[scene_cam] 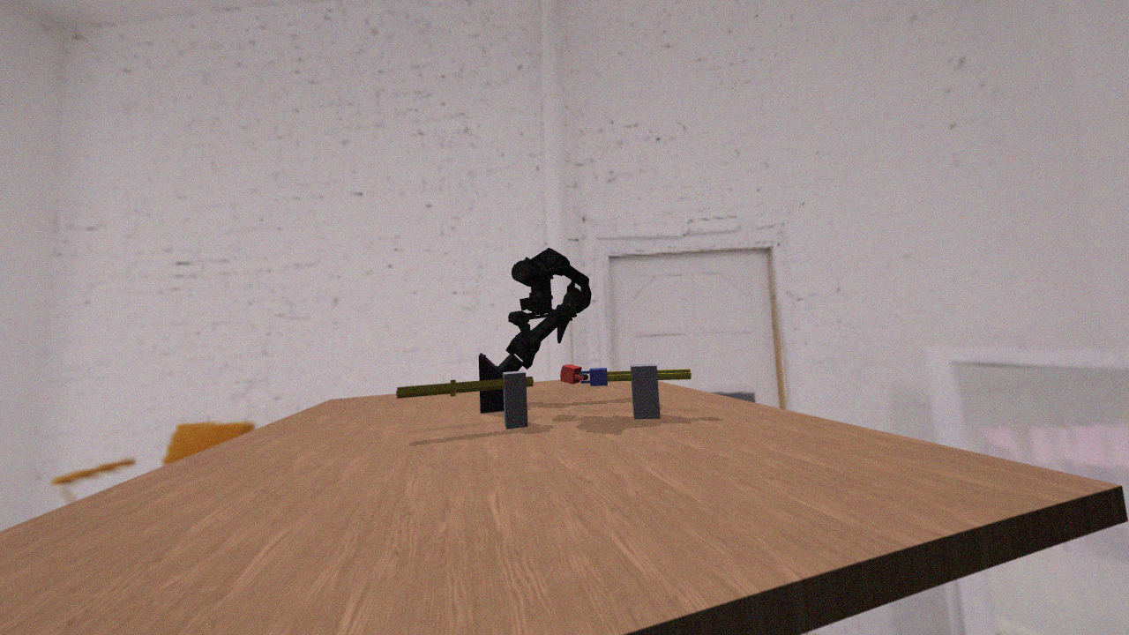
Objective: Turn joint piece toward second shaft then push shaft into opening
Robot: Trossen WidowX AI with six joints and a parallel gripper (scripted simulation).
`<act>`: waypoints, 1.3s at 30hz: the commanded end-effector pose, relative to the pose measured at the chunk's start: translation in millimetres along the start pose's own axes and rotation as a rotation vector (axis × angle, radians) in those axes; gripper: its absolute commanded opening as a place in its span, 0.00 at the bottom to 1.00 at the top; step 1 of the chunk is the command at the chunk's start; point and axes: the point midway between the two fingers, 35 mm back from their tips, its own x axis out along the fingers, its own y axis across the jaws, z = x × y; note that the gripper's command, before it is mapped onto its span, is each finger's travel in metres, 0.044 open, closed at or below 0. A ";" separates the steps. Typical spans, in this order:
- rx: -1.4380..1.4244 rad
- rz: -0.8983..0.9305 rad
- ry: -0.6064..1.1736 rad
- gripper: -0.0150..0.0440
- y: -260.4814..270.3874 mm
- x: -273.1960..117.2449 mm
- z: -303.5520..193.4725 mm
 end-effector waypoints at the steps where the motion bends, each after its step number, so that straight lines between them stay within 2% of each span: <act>1: 0.107 -0.024 0.014 1.00 1.7 0.9 0.2; 39: 1.139 -0.219 0.014 1.00 5.3 16.7 0.7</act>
